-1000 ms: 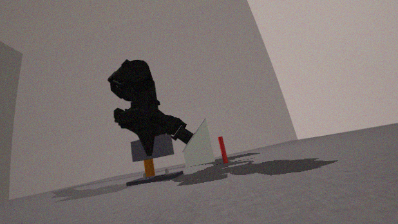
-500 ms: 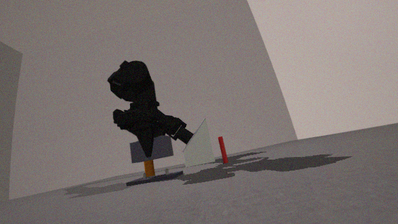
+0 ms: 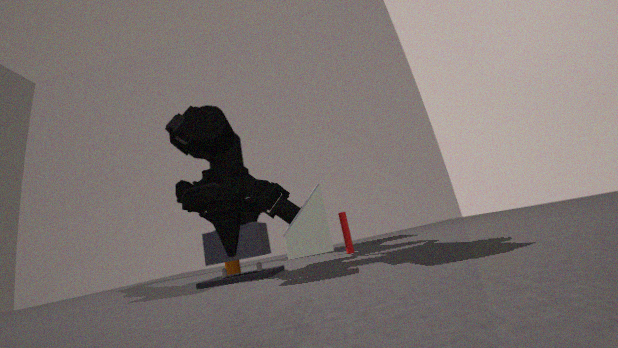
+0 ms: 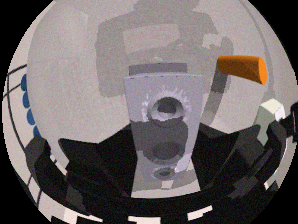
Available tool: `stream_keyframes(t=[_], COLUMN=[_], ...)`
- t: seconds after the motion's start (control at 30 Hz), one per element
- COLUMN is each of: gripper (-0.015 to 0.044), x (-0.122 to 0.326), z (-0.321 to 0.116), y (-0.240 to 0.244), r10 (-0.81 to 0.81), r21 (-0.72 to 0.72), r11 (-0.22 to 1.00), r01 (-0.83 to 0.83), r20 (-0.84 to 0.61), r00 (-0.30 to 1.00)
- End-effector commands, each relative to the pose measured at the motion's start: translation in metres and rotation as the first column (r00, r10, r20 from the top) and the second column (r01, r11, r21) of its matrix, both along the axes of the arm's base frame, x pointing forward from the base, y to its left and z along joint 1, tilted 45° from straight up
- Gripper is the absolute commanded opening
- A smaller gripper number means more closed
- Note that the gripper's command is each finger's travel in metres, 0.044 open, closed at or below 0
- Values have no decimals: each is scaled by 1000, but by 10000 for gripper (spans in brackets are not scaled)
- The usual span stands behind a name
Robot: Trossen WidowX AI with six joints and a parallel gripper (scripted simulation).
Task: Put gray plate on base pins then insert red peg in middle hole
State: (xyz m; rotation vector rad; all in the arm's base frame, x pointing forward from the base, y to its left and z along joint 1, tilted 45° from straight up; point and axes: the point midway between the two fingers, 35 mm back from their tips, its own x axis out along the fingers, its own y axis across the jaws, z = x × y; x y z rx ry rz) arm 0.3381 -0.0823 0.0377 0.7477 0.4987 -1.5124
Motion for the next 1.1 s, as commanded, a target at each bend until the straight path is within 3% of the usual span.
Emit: stream_keyframes(t=[0.0, 0.67, 1.07], gripper=[0, 0, 315], x=[-1, -1, -1], z=[-6, -12, -12], y=[-5, -12, -12], r10=[4, -2, -2], r21=[-5, -1, -1], r11=[1000, 1000, 1000], r01=[-4, 2, 2], r20=[-9, -5, -5], r00=[1000, 1000, 1000])
